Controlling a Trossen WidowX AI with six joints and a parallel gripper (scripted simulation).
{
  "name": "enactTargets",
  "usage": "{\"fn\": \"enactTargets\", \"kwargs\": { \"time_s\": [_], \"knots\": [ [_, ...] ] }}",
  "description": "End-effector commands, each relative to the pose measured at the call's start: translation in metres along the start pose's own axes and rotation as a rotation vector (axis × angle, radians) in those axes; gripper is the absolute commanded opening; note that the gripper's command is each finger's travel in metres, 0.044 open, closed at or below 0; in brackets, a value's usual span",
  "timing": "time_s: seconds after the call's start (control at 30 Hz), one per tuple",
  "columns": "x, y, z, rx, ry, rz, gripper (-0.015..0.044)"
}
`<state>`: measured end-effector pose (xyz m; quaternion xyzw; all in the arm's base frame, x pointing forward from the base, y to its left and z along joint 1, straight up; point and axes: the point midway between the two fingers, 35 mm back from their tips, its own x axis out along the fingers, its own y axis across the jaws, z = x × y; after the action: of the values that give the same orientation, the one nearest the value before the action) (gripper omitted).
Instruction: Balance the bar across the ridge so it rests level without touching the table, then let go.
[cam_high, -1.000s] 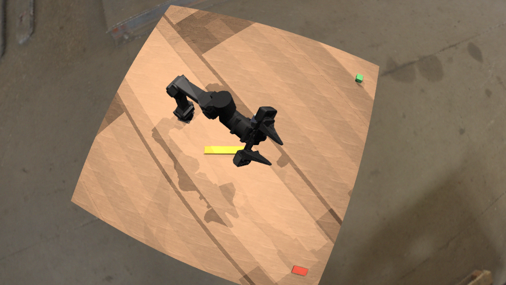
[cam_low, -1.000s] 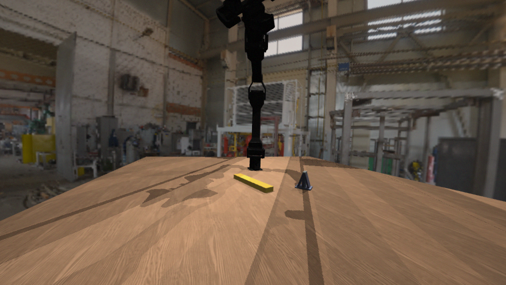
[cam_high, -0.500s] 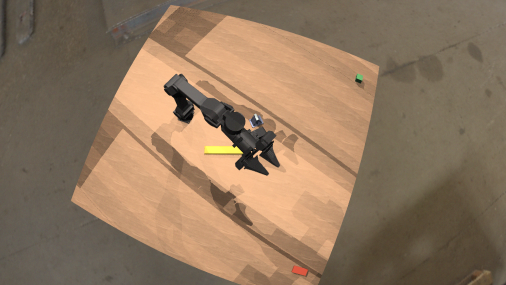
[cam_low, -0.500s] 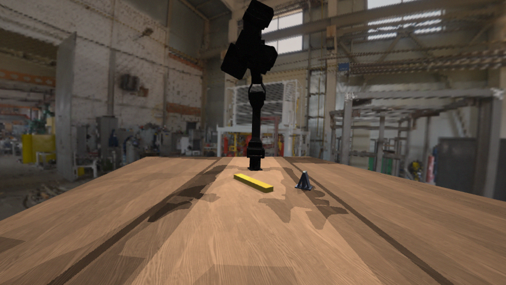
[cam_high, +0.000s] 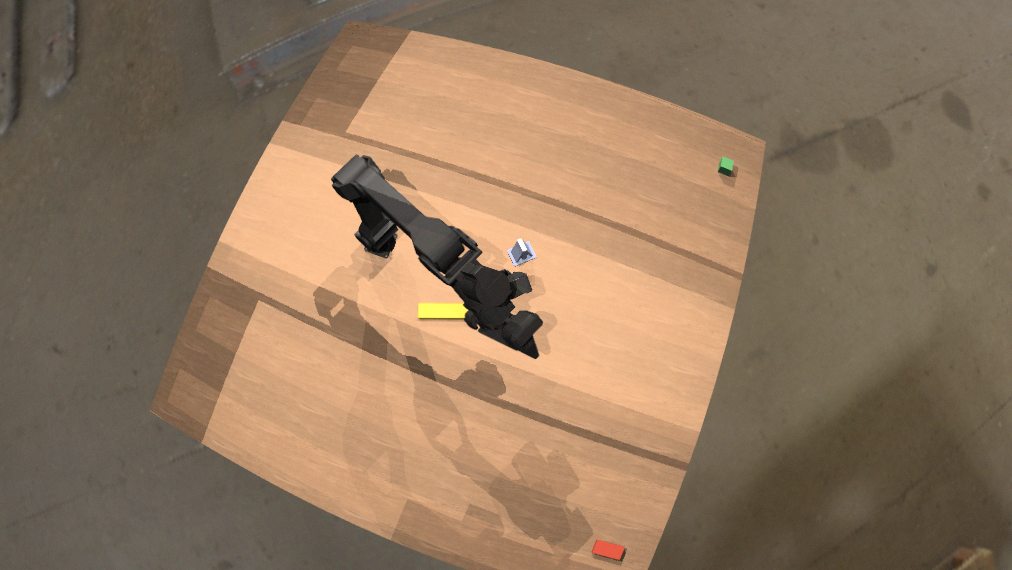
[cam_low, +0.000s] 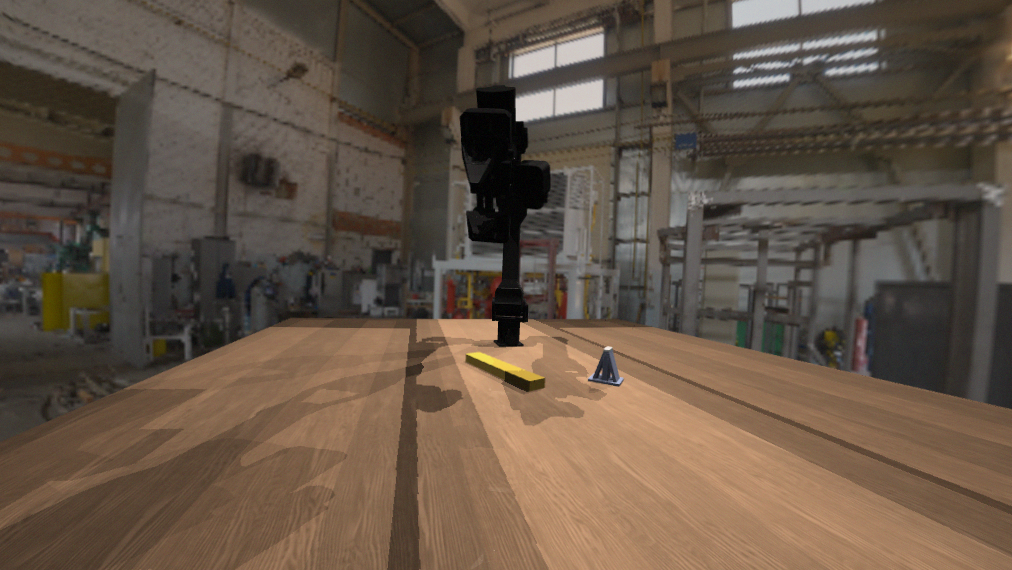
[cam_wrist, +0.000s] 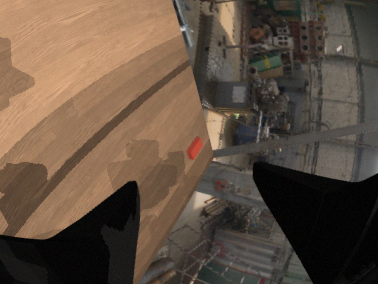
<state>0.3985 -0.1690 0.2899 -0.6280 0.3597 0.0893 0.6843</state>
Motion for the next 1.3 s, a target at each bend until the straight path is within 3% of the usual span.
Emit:
{"fn": "enactTargets", "kwargs": {
  "time_s": [0.0, 0.4, 0.83, 1.27],
  "knots": [
    [0.003, 0.03, 0.0, 0.096, -0.002, 0.1, 0.0315],
    [-0.003, 0.141, 0.002, 0.438, 0.082, 0.471, 0.0315],
    [-0.043, 0.247, 0.004, 0.776, 0.314, 0.844, 0.0315],
    [-0.024, 0.279, 0.006, 0.792, 0.33, 0.862, 0.0315]
  ]
}}
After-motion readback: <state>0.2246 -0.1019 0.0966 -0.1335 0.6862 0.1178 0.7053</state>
